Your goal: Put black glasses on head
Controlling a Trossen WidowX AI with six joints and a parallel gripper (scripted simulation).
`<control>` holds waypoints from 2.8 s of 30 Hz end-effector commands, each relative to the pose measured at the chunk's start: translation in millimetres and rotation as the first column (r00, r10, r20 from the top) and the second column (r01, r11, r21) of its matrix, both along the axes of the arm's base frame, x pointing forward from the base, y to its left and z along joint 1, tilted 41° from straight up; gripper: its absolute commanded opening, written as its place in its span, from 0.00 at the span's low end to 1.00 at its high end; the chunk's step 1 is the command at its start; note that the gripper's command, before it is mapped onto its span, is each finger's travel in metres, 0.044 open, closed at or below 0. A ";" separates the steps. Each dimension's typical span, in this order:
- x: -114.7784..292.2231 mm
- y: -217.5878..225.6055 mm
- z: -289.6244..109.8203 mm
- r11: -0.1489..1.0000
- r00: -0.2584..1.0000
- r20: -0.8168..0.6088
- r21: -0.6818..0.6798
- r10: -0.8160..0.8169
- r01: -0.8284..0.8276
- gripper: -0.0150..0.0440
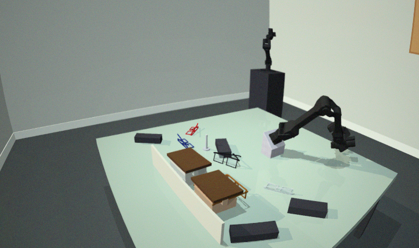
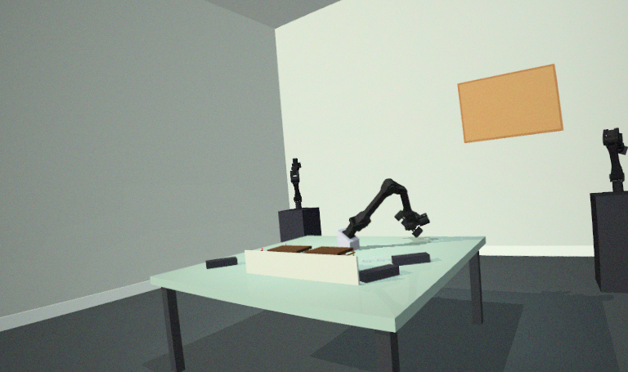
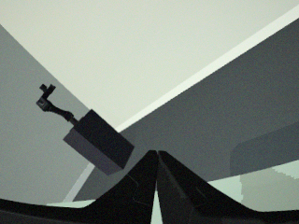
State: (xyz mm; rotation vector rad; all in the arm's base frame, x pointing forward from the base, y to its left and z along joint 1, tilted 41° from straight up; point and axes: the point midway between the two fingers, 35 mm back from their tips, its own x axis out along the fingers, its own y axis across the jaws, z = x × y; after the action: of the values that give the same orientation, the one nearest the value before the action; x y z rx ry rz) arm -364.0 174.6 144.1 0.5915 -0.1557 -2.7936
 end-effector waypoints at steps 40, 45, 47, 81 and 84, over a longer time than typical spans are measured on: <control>483.2 216.1 144.8 -0.175 -0.099 -0.203 0.403 -0.974 0.898 0.25; 527.3 193.0 125.5 -0.233 -0.190 -0.134 0.512 -0.972 0.827 0.25; 527.5 193.8 128.7 -0.243 -0.198 -0.141 0.501 -0.970 0.831 0.25; 712.4 -110.3 -66.2 -0.662 -0.699 0.500 0.290 -0.511 0.691 0.25; 699.2 -151.0 -92.8 -0.703 -0.674 0.575 0.225 -0.463 0.675 0.25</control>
State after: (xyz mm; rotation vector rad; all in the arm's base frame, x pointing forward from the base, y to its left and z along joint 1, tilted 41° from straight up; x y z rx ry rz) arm 349.1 56.6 74.9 1.7635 -3.4384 -3.1060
